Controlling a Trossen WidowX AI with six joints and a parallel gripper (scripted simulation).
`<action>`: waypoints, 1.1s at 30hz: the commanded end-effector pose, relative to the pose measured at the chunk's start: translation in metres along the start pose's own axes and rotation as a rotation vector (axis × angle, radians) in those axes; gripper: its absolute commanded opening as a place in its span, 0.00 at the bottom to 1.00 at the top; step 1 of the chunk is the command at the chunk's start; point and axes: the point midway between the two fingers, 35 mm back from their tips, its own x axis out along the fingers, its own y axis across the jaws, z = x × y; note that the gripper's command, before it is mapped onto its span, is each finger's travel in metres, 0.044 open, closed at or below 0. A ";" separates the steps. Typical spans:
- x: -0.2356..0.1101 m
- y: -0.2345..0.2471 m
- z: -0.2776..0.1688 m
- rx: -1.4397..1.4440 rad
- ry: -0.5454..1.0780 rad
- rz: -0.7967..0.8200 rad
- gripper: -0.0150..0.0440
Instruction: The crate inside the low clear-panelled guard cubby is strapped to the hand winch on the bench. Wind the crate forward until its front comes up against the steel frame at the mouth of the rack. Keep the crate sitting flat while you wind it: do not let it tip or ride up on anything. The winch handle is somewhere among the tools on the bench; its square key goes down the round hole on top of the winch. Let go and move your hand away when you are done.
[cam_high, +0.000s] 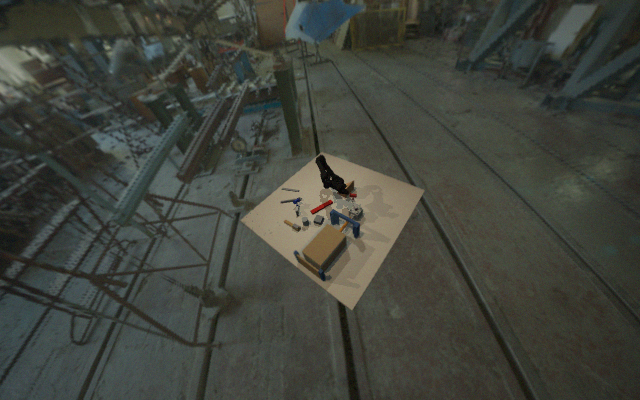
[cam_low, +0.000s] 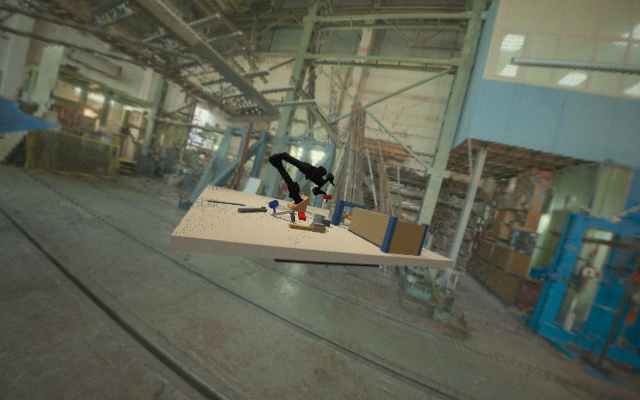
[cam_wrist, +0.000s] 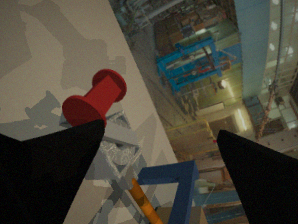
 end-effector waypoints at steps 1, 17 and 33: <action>0.017 -0.003 -0.003 0.429 0.095 0.222 1.00; 0.071 -0.004 -0.003 1.400 1.008 0.410 1.00; 0.090 -0.009 -0.001 1.636 1.444 0.081 1.00</action>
